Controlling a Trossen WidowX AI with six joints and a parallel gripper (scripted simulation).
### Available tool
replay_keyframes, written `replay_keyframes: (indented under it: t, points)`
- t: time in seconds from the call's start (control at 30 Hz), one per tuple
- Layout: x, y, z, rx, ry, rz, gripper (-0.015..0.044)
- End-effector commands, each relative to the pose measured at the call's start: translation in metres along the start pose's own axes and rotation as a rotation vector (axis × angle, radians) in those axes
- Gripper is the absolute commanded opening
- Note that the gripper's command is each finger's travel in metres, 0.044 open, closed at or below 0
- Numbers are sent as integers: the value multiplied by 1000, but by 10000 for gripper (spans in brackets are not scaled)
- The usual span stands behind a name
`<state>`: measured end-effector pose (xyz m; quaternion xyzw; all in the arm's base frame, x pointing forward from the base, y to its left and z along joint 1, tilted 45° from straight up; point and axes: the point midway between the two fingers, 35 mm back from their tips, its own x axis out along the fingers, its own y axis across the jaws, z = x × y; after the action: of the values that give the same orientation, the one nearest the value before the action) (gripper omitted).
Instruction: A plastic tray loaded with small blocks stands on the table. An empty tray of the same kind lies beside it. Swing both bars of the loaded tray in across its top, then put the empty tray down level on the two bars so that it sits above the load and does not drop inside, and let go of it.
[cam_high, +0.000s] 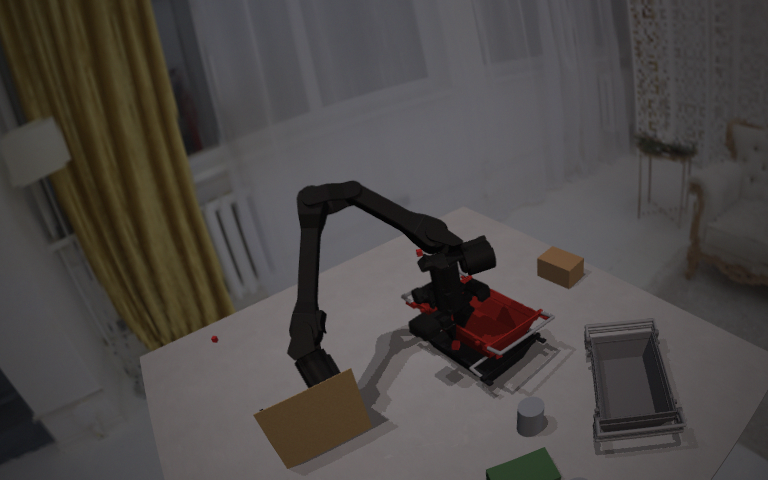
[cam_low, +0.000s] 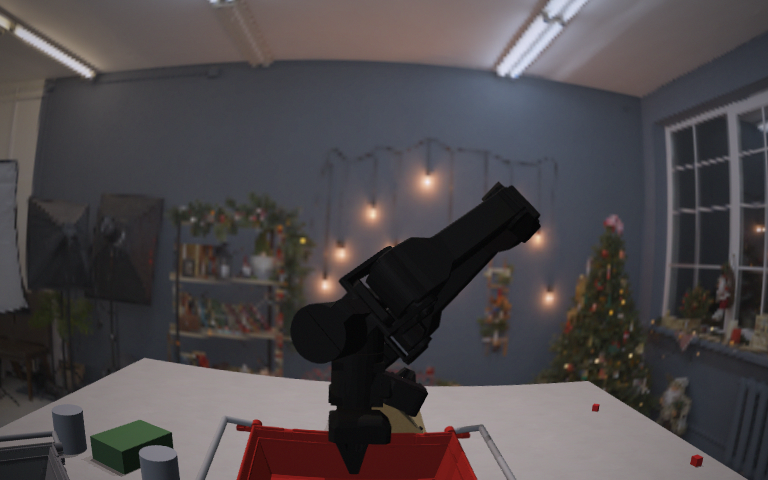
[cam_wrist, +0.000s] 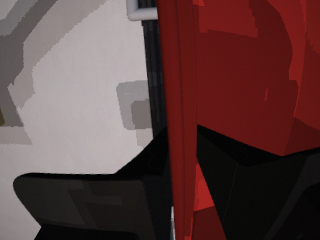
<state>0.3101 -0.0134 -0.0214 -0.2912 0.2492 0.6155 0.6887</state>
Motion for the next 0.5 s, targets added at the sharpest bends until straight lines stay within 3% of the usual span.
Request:
replay_keyframes:
  t: [0.0, 0.47]
  points:
    - [10, 7, 1, 15, 0, 26, 0]
    - [13, 9, 1, 19, 1, 34, 0]
